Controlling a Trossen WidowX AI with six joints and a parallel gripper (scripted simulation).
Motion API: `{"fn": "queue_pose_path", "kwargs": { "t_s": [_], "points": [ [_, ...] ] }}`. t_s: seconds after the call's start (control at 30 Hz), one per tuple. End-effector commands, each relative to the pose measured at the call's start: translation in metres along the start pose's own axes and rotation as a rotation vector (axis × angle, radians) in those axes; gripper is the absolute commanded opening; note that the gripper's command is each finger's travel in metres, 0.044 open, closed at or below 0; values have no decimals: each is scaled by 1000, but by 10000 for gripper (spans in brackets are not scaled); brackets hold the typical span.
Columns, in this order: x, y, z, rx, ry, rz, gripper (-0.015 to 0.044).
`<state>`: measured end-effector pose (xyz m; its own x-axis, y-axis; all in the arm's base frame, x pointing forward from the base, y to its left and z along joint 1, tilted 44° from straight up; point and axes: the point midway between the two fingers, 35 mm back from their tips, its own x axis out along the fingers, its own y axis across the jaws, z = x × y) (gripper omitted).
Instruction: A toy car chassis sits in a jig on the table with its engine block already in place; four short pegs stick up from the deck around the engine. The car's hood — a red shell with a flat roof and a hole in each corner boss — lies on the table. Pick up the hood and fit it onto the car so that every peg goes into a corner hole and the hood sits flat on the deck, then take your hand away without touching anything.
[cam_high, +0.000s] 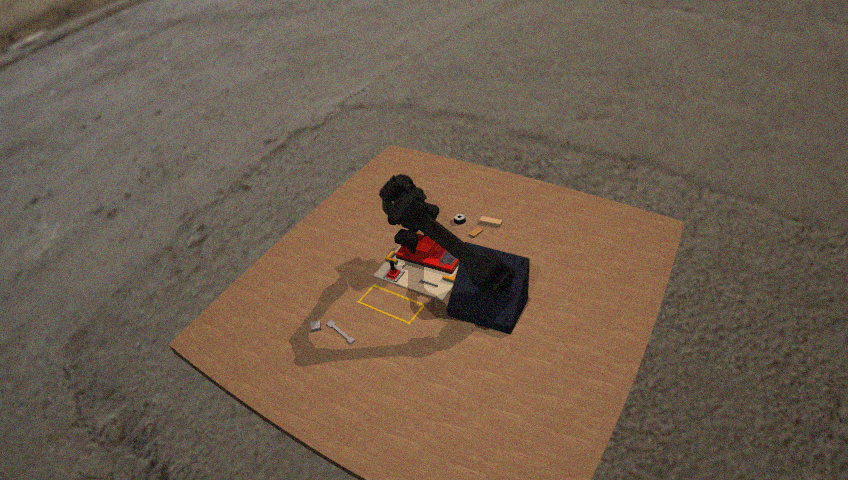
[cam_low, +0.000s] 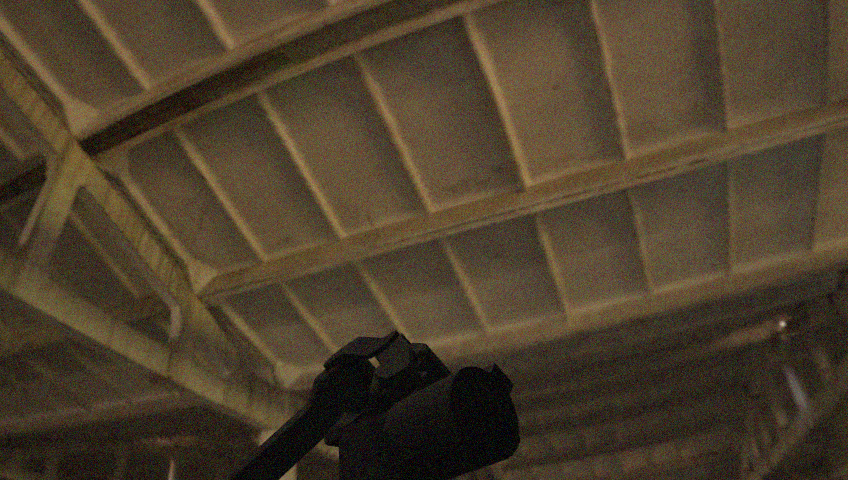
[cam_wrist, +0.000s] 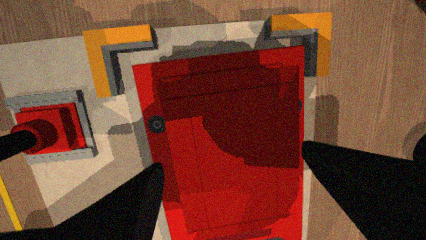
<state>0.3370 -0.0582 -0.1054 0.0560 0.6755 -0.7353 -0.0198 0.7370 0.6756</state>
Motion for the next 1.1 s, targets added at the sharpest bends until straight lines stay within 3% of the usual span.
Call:
{"fn": "queue_pose_path", "kwargs": {
  "t_s": [0.0,0.2,1.07],
  "points": [
    [-18,-2,3,-4,9,-5,440],
    [-70,-2,5,-4,43,4,440],
    [-70,-2,5,-4,43,4,440]
  ]
}}
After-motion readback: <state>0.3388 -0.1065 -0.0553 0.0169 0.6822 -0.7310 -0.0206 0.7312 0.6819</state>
